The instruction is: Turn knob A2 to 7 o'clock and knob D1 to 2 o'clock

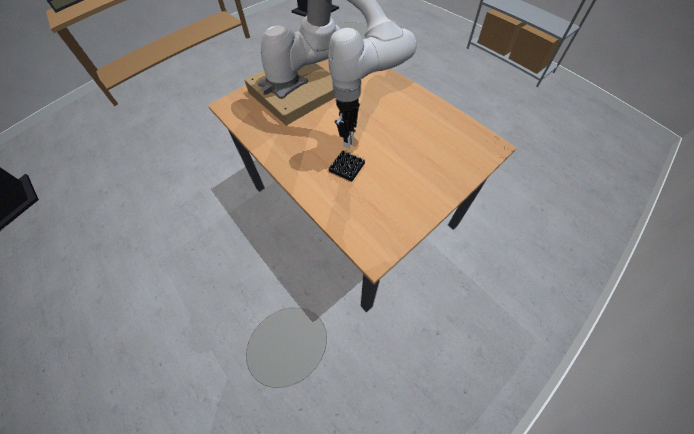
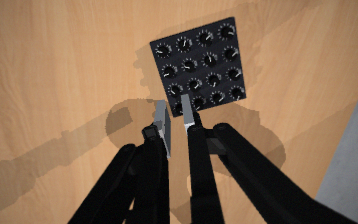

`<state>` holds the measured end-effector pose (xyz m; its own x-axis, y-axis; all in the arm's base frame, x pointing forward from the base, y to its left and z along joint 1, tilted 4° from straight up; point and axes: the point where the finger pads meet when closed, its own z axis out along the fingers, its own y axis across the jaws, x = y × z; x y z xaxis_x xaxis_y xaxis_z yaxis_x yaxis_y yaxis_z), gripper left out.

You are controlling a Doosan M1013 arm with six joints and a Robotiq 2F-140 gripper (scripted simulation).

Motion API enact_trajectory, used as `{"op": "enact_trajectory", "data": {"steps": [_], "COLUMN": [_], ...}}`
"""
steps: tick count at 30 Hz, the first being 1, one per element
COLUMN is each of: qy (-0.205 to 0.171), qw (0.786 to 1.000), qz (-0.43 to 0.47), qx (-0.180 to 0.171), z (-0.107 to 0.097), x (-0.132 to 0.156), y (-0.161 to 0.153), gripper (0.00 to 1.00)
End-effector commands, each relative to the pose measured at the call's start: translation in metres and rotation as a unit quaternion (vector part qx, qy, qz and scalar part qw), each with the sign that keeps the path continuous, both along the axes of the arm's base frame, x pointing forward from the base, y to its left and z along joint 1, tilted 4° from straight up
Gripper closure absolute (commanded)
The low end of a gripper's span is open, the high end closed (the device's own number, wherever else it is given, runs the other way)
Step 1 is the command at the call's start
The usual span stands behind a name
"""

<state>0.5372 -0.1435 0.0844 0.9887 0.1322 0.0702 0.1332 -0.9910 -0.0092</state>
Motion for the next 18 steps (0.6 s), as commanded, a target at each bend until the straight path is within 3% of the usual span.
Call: {"op": "enact_trajectory", "data": {"steps": [1,18], "qy": [0.000,0.000], "qw": [1.000,1.000], "qz": [0.000,0.000], "qx": [0.000,0.000], "z": [0.000,-0.012], "x": [0.000,0.001], "y": [0.000,0.000], "gripper": [0.88,0.88]}}
